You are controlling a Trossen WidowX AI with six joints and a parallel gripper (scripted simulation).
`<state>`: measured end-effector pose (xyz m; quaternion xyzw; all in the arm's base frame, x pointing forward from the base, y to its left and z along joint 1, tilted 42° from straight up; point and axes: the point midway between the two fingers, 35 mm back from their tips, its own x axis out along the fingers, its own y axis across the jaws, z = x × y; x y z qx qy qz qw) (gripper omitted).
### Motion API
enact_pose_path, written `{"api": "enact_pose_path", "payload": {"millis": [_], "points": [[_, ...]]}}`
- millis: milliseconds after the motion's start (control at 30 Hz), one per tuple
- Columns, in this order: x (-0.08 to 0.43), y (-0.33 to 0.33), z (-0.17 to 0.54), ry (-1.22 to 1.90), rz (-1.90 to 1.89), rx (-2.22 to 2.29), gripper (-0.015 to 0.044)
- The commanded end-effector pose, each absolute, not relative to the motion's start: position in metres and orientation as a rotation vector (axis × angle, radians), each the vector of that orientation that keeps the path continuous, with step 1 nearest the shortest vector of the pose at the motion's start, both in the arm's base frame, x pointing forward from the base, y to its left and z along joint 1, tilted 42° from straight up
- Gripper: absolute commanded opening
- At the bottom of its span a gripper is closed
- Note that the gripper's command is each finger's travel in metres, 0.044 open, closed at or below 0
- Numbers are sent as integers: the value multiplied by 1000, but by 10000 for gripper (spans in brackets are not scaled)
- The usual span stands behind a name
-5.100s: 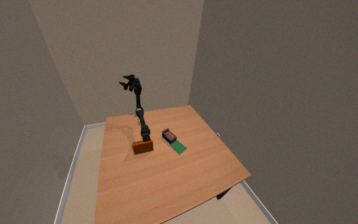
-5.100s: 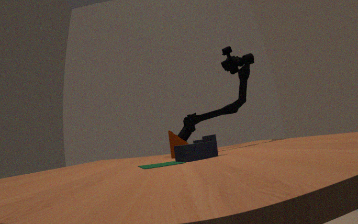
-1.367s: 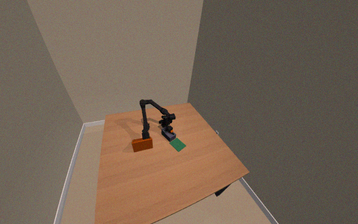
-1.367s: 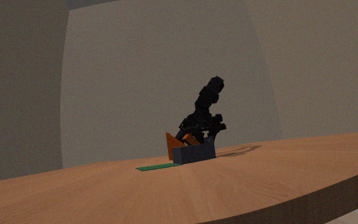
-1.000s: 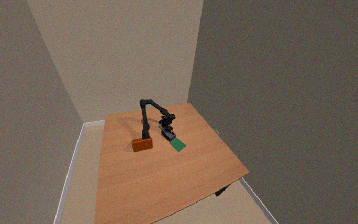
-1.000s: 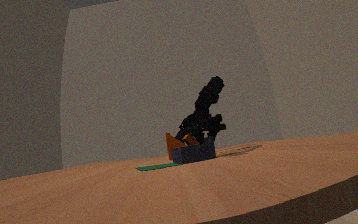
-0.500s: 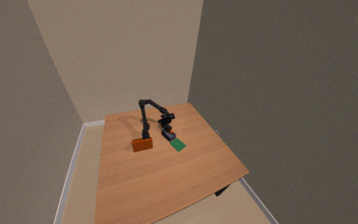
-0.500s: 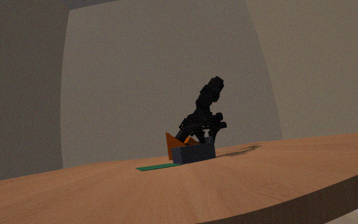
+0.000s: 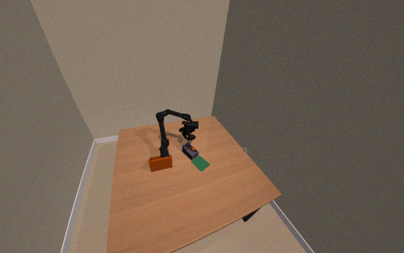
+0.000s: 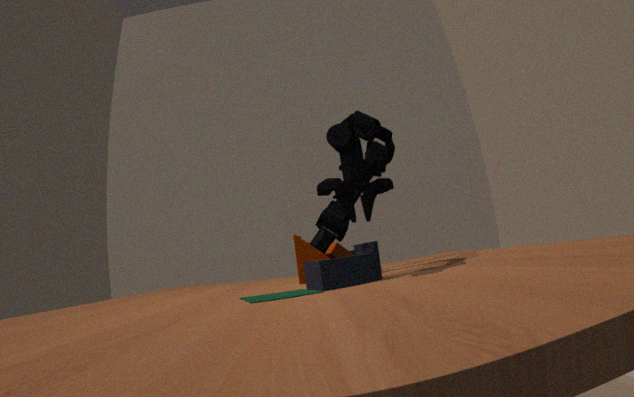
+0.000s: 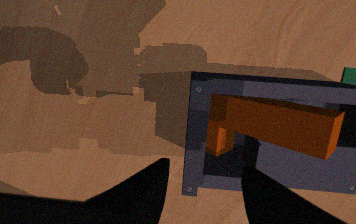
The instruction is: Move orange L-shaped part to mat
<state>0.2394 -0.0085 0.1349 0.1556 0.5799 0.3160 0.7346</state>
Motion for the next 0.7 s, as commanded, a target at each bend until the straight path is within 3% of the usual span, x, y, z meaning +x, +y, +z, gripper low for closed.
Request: {"api": "enact_pose_path", "payload": {"millis": [0,667], "points": [[237,-11,138,1286,709,341,180],[239,-10,136,1276,696,343,180]]}}
